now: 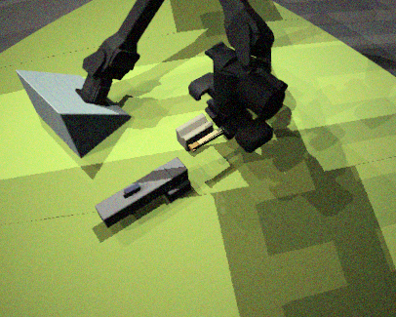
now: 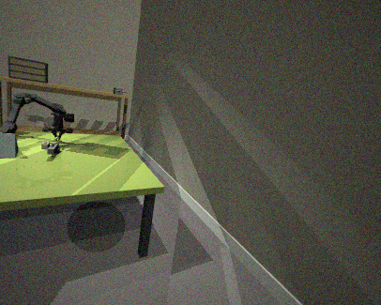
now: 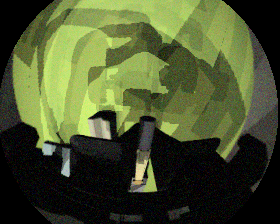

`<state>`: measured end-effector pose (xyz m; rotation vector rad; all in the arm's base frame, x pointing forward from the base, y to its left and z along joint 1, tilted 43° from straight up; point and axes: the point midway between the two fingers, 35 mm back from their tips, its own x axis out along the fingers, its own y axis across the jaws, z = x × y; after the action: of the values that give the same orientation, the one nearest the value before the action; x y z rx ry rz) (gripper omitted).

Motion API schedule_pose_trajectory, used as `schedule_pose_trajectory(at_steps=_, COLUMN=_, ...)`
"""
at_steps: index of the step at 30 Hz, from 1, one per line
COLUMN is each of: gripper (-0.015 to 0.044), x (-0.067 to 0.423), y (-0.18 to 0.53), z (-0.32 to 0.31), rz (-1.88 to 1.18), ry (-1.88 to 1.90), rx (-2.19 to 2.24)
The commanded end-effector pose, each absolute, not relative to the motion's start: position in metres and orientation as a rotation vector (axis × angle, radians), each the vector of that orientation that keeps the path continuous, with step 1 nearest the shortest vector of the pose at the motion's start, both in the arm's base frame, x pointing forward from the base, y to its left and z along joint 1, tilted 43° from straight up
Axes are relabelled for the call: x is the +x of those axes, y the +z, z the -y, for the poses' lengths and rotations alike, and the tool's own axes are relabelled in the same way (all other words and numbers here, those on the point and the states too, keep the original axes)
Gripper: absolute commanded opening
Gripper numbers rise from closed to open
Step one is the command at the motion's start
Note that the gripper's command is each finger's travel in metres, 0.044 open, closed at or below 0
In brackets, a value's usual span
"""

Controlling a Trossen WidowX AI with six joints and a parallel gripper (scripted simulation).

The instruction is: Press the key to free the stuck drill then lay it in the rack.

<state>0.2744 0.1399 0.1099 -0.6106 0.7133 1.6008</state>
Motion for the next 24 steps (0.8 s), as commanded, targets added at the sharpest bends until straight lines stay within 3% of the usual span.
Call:
schedule_pose_trajectory(at_steps=1, gripper=0.0, x=0.276, y=0.112, z=-0.138, rz=-0.709, ry=1.598, rx=-0.615)
schedule_pose_trajectory(at_steps=24, gripper=0.0, x=0.262, y=0.117, z=-0.137, rz=-0.71, ry=1.598, rx=-0.614)
